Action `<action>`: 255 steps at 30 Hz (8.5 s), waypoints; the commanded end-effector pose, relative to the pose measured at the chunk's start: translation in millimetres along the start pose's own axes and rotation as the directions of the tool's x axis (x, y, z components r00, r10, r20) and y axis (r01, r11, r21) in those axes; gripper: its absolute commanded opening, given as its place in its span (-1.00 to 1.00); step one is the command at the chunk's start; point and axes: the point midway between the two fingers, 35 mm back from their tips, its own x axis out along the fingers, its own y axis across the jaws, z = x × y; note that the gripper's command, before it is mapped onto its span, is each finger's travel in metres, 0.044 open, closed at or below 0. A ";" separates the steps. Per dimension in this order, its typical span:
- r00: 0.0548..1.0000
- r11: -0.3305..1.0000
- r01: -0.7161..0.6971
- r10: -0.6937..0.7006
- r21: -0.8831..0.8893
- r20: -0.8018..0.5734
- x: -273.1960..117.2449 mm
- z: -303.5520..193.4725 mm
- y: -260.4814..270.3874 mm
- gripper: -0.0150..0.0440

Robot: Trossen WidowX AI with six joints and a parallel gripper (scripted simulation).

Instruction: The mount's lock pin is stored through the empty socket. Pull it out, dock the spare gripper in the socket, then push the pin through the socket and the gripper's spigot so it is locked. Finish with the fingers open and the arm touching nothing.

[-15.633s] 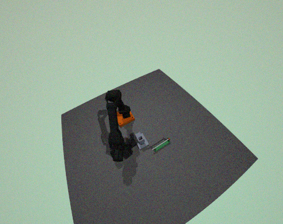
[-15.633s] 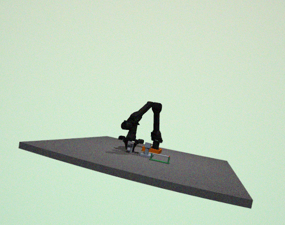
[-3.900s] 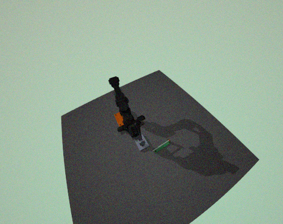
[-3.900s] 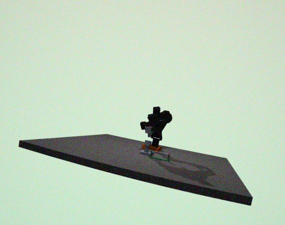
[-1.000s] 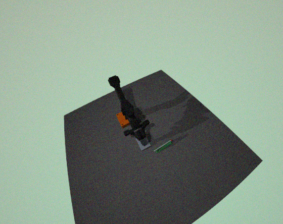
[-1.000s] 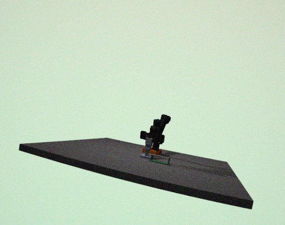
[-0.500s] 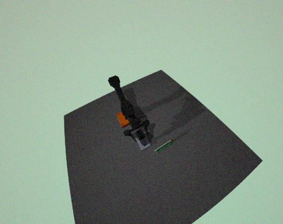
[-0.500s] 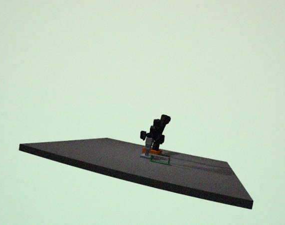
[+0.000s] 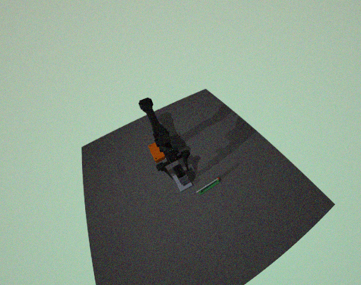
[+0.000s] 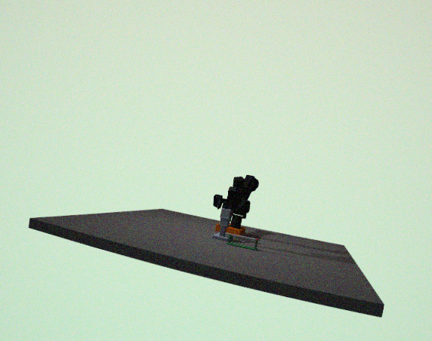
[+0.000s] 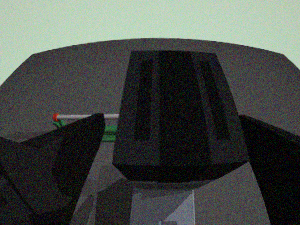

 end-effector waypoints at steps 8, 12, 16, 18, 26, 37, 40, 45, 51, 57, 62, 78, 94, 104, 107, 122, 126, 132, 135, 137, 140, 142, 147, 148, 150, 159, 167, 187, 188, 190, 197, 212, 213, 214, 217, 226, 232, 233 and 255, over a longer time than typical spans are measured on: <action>1.000 1.000 0.003 -0.003 0.001 -0.007 -10.5 15.7 -0.5 1.00; 1.000 1.000 0.005 -0.005 0.002 -0.013 -13.9 20.3 -0.9 1.00; 1.000 1.000 0.008 -0.008 0.003 -0.018 -17.2 24.8 -1.3 1.00; 1.000 1.000 0.009 -0.009 0.003 -0.021 -18.9 27.1 -1.5 1.00; 0.999 1.000 0.014 -0.014 0.005 -0.032 -25.4 36.3 -2.2 1.00; 0.999 1.000 0.021 -0.020 0.008 -0.043 -34.8 49.9 -3.2 1.00; 0.999 1.000 0.022 -0.022 0.009 -0.045 -37.4 53.7 -3.5 1.00; 0.999 1.000 0.025 -0.025 0.010 -0.047 -39.9 61.0 -3.9 1.00; 0.998 1.000 0.029 -0.029 0.012 -0.048 -44.7 71.9 -4.4 1.00; 0.998 0.999 0.033 -0.033 0.013 -0.047 -49.9 83.3 -4.9 1.00; 0.998 0.999 0.037 -0.036 0.014 -0.047 -54.2 92.8 -5.3 1.00; 0.981 0.995 0.060 -0.045 0.076 -0.186 -56.2 67.8 53.6 0.12; 0.978 0.994 0.076 -0.061 0.074 -0.197 -102.0 79.1 108.6 0.12; 0.928 0.982 0.060 -0.122 -0.181 -0.352 -80.5 75.1 124.8 0.12; 0.887 0.932 0.008 -0.174 -0.362 -0.427 -64.8 79.6 130.3 0.12; 0.563 0.351 -0.695 -0.277 -0.628 -0.779 51.4 82.1 128.2 0.12; 0.501 0.204 -0.806 -0.266 -0.556 -0.823 70.9 78.0 123.1 0.12; 0.405 -0.029 -0.911 -0.240 -0.411 -0.882 98.4 68.7 113.2 0.12; 0.395 -0.052 -0.917 -0.237 -0.394 -0.888 101.6 67.8 113.1 0.12; 0.396 -0.052 -0.917 -0.237 -0.396 -0.887 103.3 69.2 118.3 0.12; 0.396 -0.051 -0.917 -0.237 -0.396 -0.887 103.6 69.3 119.2 0.12; 0.396 -0.051 -0.917 -0.237 -0.396 -0.887 103.6 69.3 119.2 0.12; 0.396 -0.051 -0.917 -0.237 -0.396 -0.887 103.6 69.3 119.2 0.12; 0.396 -0.051 -0.917 -0.237 -0.396 -0.887 104.0 68.6 119.2 0.12; 0.396 -0.051 -0.917 -0.236 -0.396 -0.887 106.1 65.2 119.5 0.12; 0.397 -0.051 -0.917 -0.236 -0.396 -0.887 124.6 26.9 121.2 0.12; 0.396 -0.051 -0.917 -0.236 -0.396 -0.887 131.8 1.1 121.6 0.12; 0.396 -0.051 -0.917 -0.236 -0.396 -0.887 144.0 -27.4 122.9 0.12; 0.396 -0.051 -0.917 -0.236 -0.396 -0.887 144.6 -29.0 122.9 0.12; 0.396 -0.051 -0.917 -0.236 -0.396 -0.887 145.7 -32.0 123.0 0.12; 0.396 -0.051 -0.917 -0.236 -0.395 -0.887 149.4 -42.9 123.1 0.12; 0.396 -0.051 -0.917 -0.236 -0.395 -0.887 151.9 -51.4 123.1 -0.24; 0.396 -0.051 -0.917 -0.236 -0.395 -0.887 151.9 -51.4 123.1 -0.33; 0.396 -0.051 -0.917 -0.236 -0.395 -0.887 151.9 -51.4 123.1 -0.42; 0.396 -0.051 -0.917 -0.236 -0.395 -0.887 151.9 -51.4 123.1 -0.49; 0.396 -0.051 -0.917 -0.236 -0.395 -0.887 151.9 -50.9 123.3 -0.49; 0.396 -0.051 -0.917 -0.236 -0.396 -0.887 148.0 -39.5 123.4 -0.49; 0.396 -0.051 -0.917 -0.236 -0.396 -0.887 147.1 -36.8 123.4 -0.49; 0.396 -0.051 -0.917 -0.236 -0.396 -0.887 124.3 13.0 121.6 -0.49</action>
